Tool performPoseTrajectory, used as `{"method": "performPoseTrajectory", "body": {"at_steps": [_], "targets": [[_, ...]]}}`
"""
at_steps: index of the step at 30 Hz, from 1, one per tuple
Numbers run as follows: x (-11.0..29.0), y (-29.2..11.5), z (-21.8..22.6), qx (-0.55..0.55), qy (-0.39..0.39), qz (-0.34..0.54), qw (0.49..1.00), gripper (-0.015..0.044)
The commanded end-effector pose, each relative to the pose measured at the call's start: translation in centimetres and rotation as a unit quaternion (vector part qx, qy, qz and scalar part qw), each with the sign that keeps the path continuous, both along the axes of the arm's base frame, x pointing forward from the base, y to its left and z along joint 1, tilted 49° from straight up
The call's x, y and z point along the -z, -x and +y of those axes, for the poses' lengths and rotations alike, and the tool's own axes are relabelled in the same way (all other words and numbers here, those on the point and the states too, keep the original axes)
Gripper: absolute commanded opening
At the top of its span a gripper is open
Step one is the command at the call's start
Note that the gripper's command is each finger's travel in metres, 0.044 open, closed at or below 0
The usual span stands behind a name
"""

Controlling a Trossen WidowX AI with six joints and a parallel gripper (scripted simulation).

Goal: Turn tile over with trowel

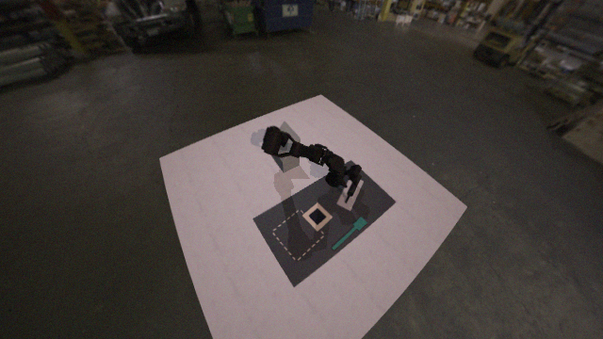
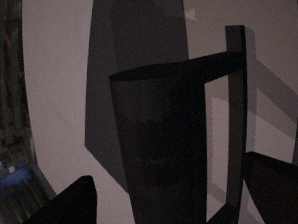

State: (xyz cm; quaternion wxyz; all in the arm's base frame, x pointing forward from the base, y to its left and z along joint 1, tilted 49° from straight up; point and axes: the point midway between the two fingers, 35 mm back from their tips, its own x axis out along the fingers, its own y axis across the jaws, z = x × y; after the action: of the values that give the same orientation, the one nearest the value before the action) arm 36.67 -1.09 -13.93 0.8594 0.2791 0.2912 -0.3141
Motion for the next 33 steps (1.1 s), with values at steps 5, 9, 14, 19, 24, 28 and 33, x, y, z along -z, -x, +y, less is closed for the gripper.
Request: {"method": "performPoseTrajectory", "body": {"at_steps": [5, 9, 14, 19, 24, 28, 33], "targets": [[0.9, -1.0, -0.5, -0.001, 0.000, -0.002, 1.000, 0.0300], [1.3, -1.4, -0.7, 0.000, 0.000, -0.003, 1.000, 0.0300], [1.9, -1.9, -1.0, 0.000, 0.000, -0.003, 1.000, 0.0300], [2.4, -2.4, -1.4, 0.001, 0.000, -0.004, 1.000, 0.0300], [2.9, -2.8, -1.7, 0.002, 0.000, -0.005, 1.000, 0.0300], [3.0, -2.8, -1.7, 0.002, 0.001, -0.005, 1.000, 0.0221], [3.0, -2.8, -1.7, 0.002, 0.001, -0.005, 1.000, 0.0129]]}}
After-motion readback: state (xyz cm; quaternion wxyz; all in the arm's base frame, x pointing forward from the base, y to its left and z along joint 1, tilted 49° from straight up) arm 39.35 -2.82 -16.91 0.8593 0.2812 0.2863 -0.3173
